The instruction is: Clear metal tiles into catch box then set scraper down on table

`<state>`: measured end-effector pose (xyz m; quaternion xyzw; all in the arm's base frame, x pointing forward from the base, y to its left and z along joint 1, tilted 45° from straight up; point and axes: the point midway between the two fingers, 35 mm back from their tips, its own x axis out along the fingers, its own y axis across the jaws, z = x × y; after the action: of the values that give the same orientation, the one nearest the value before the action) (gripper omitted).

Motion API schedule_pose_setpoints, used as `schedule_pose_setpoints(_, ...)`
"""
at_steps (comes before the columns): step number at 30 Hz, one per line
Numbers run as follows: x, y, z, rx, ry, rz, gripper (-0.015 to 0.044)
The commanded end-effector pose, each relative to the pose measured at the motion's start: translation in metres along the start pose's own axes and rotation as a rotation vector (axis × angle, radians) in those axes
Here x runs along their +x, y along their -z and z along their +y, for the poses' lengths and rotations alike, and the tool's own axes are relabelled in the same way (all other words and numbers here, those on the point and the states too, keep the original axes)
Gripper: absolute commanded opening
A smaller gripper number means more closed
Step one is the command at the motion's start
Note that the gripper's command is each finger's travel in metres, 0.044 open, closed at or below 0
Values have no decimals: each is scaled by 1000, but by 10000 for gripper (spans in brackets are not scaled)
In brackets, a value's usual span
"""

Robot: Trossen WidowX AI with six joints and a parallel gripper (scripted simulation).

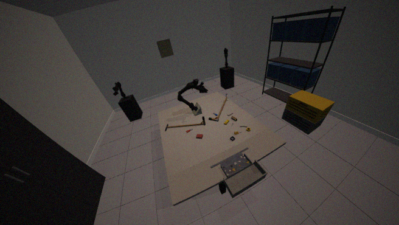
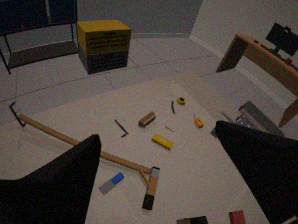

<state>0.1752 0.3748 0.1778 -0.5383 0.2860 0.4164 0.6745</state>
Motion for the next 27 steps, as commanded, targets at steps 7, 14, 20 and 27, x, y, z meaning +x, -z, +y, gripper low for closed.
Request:
schedule_pose_setpoints(7,5,-21,50,-149,-13,-3,440)
schedule_pose_setpoints(14,6,-32,87,-247,-20,-9,440)
schedule_pose_setpoints(20,6,-39,119,-332,-22,-15,440)
schedule_pose_setpoints(27,4,-44,157,-432,-22,-24,440)
